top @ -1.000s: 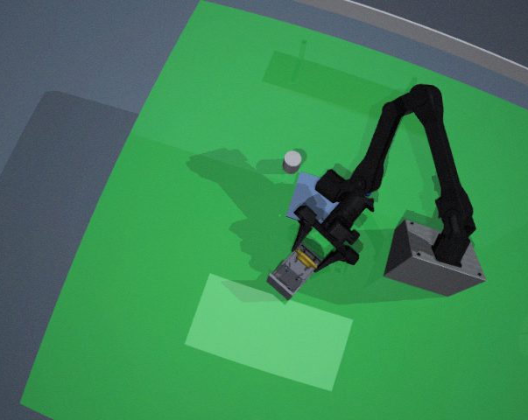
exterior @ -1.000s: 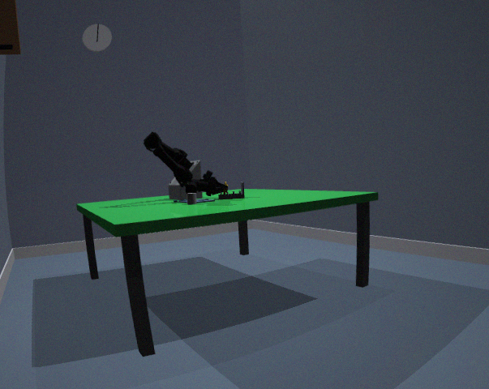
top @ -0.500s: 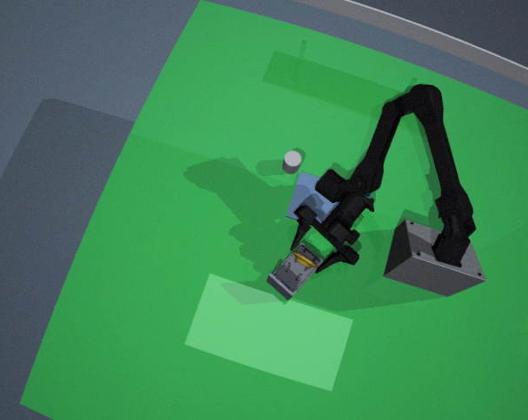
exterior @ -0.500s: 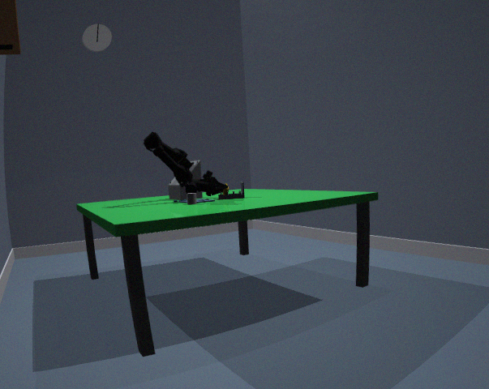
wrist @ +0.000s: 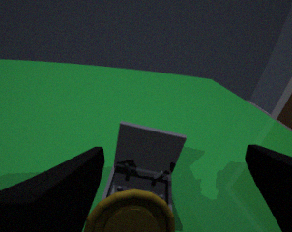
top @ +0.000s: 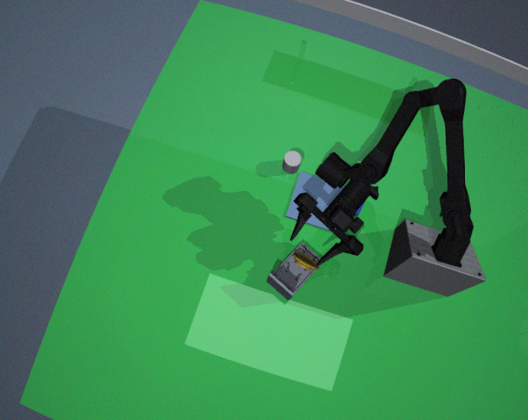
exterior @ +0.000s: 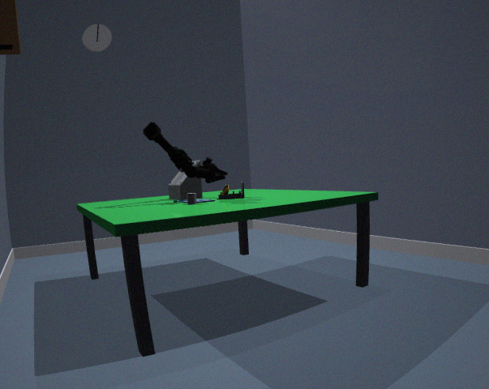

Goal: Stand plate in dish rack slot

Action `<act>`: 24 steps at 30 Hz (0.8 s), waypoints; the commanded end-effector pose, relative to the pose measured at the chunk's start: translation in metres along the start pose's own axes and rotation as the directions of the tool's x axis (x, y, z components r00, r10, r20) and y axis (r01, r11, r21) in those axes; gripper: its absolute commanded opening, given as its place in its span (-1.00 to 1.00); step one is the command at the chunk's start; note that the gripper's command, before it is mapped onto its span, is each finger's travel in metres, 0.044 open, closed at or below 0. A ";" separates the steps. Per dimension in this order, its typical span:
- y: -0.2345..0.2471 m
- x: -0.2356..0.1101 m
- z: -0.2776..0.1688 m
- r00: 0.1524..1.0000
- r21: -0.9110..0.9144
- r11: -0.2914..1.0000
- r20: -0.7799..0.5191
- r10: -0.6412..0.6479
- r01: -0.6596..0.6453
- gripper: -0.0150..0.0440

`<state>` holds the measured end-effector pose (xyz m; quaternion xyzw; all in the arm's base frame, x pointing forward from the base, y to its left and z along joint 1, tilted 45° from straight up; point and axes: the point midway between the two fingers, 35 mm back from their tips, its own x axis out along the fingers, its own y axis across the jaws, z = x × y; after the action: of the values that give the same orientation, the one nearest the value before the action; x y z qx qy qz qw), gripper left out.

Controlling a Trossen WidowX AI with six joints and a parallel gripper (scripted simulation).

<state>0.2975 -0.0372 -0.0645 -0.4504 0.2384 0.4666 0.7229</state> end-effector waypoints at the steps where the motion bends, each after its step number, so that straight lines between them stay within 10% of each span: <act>1: -0.007 -0.007 0.040 1.000 -0.012 1.000 0.012 -0.010 0.010 0.86; 24: 0.013 -0.006 0.054 0.948 0.467 0.875 -0.203 0.245 -0.126 0.86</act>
<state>0.2805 0.0091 -0.0417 -0.3210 0.4377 0.4243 0.7248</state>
